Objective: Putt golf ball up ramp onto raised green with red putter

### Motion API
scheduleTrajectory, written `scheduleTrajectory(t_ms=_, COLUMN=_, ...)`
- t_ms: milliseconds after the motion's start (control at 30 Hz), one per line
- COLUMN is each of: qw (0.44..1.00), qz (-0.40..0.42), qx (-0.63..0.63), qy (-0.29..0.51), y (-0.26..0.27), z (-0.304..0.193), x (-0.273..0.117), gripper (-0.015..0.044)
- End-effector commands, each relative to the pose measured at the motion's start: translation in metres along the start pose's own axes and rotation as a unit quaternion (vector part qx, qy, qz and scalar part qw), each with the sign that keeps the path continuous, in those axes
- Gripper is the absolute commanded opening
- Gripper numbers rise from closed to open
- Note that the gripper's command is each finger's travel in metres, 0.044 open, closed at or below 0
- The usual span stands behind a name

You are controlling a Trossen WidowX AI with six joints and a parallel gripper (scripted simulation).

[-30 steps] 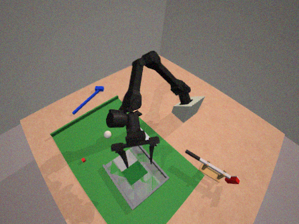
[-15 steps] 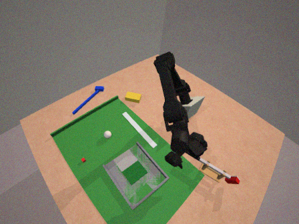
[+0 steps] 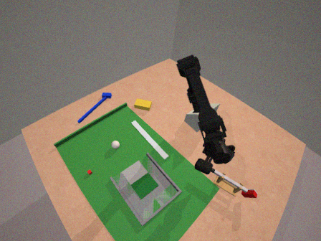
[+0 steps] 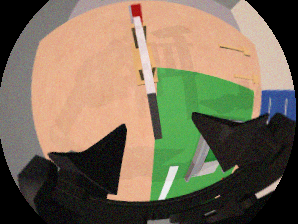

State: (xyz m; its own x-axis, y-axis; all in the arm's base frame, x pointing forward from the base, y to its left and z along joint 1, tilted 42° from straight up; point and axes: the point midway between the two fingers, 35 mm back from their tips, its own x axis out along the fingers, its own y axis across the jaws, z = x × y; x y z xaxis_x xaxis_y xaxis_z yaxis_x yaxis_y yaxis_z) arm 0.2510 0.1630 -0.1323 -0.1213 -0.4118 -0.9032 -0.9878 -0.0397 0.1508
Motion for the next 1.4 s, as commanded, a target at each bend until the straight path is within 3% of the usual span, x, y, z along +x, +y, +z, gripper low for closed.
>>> scheduleTrajectory(t_ms=0, qw=1.000, qz=0.002, qx=-0.004, qy=0.008, y=0.002, z=-0.006, x=0.014, gripper=0.0440)
scheduleTrajectory(t_ms=433, qw=1.000, qz=0.002, qx=-0.004, qy=0.008, y=0.003, z=-0.015, x=0.045, gripper=0.0440)
scheduleTrajectory(t_ms=1367, qw=1.000, qz=0.002, qx=-0.004, qy=0.009, y=0.003, z=-0.022, x=0.068, gripper=0.0440)
